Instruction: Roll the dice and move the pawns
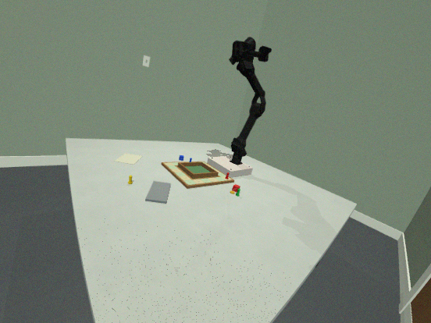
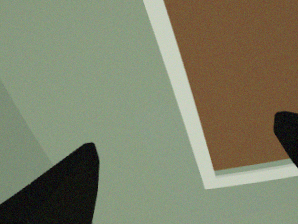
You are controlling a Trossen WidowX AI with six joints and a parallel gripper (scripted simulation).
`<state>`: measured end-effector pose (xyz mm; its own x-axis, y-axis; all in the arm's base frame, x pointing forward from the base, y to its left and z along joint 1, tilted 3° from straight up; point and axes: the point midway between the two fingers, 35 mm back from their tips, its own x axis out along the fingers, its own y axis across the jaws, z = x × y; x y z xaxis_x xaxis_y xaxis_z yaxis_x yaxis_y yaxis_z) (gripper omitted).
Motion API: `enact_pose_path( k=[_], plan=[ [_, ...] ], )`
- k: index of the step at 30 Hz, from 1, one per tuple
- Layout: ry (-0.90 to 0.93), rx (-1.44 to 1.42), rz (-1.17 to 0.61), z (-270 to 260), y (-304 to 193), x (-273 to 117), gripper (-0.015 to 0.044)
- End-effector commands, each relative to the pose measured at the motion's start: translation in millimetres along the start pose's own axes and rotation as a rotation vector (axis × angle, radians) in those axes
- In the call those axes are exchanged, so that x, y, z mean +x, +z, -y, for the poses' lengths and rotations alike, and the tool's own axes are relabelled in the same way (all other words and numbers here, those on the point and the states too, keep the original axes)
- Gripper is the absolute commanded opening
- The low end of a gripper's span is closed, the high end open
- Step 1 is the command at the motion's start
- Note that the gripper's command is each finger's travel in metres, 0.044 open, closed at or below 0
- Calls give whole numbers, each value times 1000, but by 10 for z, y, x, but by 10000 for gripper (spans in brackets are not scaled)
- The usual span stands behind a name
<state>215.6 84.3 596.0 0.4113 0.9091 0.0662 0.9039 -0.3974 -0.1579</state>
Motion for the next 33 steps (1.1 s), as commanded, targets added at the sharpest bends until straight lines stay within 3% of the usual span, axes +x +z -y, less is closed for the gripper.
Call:
enact_pose_path(
  k=[1, 5, 11, 18, 26, 33],
  plan=[
    [1, 20, -3, -17, 4, 8, 374],
    [19, 430, -47, -366, 131, 189, 275],
    [106, 1173, -85, -977, 612, 583, 275],
    [342, 1973, -116, -1454, 1548, 1040, 275],
    [762, 2595, -229, -1569, 2672, 1331, 275],
    [1345, 2922, -531, -1392, 3757, 1345, 275]
  ],
)
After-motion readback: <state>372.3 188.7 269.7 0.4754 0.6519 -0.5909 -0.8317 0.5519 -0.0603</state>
